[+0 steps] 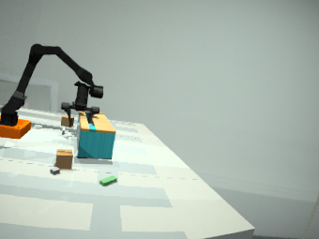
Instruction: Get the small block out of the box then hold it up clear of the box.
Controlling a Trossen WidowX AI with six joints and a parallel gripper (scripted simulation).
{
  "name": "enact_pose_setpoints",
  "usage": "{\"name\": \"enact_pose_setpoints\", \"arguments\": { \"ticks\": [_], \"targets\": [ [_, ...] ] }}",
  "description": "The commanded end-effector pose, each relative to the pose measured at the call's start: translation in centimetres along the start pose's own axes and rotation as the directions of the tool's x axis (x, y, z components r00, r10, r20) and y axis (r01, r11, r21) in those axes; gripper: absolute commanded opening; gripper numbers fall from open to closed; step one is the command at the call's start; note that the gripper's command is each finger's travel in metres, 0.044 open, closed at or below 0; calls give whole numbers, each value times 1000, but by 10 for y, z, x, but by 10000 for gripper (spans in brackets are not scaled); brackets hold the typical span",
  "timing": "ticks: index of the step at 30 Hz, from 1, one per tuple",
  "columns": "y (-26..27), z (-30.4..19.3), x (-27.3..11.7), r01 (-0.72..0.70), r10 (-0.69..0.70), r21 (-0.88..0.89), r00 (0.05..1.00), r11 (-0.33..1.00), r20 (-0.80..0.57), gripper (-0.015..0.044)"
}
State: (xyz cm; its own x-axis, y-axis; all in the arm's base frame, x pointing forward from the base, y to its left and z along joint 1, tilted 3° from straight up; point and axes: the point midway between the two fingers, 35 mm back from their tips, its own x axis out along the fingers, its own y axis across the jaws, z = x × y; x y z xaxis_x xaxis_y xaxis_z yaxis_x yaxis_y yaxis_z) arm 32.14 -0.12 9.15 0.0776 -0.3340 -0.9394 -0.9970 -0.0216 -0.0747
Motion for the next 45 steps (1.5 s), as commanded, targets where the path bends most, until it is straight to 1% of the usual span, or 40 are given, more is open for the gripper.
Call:
{"name": "enact_pose_setpoints", "arguments": {
  "ticks": [1,45],
  "targets": [
    [0,-12,4,2,-2,2,1000,1000,-5,400],
    [0,-122,41,3,-3,2,1000,1000,-16,400]
  ]
}}
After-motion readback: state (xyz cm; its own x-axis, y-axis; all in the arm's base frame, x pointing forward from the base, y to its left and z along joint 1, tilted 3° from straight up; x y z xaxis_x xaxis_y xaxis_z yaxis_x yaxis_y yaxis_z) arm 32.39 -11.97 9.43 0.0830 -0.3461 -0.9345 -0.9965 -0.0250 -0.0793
